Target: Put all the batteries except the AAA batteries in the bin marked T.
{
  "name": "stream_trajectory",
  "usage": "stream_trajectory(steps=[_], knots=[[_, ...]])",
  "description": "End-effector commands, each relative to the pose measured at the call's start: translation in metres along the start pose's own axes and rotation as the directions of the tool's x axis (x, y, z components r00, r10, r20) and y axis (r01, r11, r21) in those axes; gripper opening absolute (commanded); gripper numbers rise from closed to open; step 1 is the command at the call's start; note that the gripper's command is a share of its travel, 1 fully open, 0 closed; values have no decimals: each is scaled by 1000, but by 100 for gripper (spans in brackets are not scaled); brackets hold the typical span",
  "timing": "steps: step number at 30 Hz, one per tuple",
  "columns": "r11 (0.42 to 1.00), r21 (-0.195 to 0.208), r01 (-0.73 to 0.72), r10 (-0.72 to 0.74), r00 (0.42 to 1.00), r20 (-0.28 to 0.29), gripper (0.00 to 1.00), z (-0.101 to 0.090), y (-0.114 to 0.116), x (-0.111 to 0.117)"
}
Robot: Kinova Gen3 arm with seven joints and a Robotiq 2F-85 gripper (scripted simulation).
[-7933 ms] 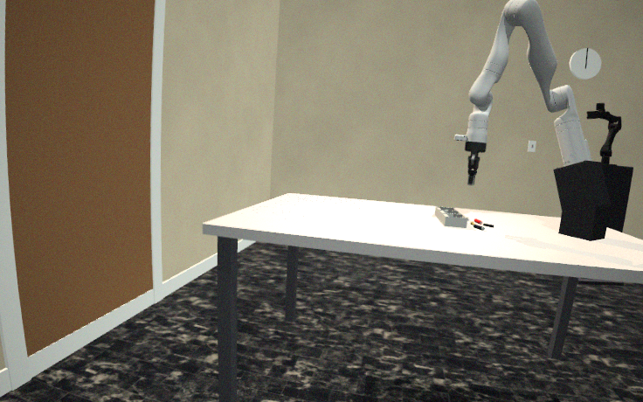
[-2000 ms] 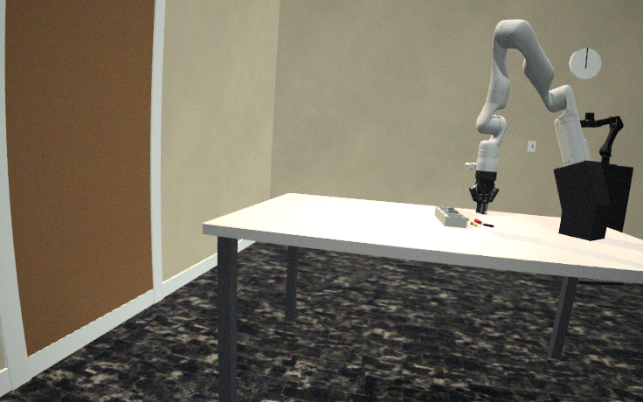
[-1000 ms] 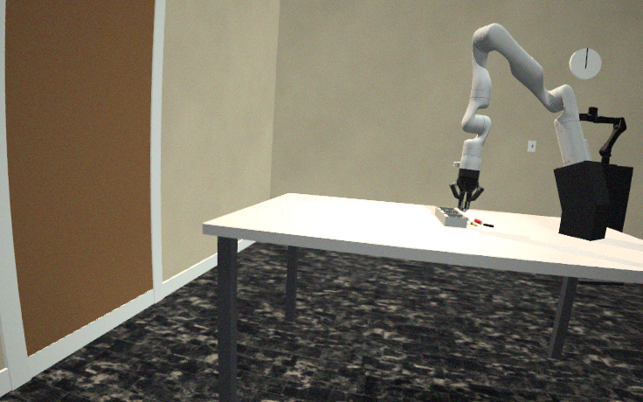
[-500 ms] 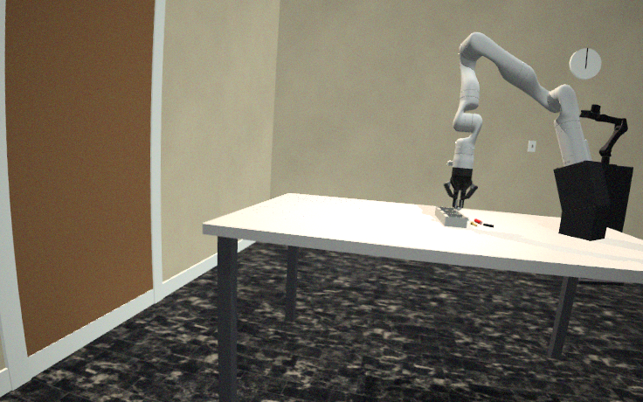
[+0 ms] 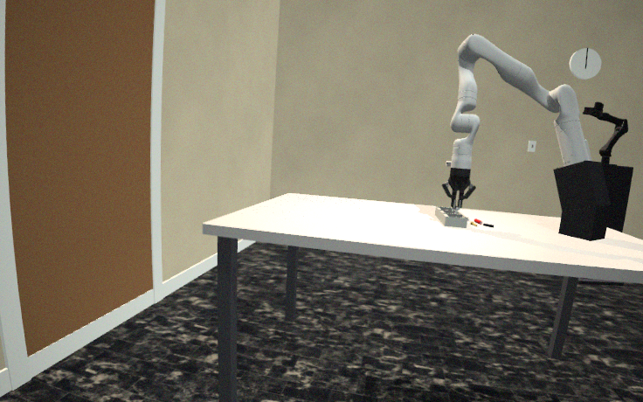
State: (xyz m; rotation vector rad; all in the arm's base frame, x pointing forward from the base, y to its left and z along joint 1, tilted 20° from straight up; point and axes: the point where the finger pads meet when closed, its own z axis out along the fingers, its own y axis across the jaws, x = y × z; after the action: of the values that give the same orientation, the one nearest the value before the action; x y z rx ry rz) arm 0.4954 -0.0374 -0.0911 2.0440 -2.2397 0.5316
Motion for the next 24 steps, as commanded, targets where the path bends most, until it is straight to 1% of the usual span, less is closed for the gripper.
stream_trajectory(steps=[1, 24], knots=[[1000, 1, 5, -5, 1000, 1, 9, -1, 1, -4], [1000, 1, 5, -5, 1000, 1, 9, 1, 3, -8]])
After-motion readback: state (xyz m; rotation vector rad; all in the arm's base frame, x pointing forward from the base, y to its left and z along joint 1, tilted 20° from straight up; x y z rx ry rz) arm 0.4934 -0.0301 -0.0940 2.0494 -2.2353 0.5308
